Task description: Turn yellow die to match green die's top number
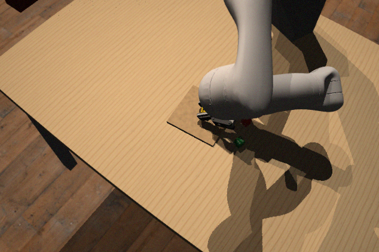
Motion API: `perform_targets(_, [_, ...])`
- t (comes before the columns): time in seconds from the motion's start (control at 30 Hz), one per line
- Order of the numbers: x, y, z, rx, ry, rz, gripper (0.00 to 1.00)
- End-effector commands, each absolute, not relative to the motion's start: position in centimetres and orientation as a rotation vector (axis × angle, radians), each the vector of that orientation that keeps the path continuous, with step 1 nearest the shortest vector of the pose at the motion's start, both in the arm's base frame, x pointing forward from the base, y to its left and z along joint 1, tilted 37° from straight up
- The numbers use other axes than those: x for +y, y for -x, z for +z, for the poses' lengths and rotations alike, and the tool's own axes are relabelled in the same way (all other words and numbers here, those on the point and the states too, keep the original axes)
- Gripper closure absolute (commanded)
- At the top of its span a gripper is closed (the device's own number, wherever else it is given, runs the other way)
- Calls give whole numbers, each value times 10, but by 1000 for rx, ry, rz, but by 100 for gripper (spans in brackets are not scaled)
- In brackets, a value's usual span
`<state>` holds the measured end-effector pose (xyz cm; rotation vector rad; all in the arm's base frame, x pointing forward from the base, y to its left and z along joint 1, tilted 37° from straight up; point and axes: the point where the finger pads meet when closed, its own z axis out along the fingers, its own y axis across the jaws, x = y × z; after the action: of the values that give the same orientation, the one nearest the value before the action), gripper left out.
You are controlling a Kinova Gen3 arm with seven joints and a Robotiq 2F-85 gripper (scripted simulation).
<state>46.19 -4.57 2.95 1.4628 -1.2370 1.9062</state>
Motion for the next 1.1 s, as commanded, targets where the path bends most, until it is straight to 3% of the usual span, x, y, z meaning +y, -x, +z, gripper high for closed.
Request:
perform_targets(0.0, [-45, -462, 30, -1237, -1463, 1907, 65])
perform_targets(1.07, [-43, -460, 30, -1237, -1463, 1907, 65])
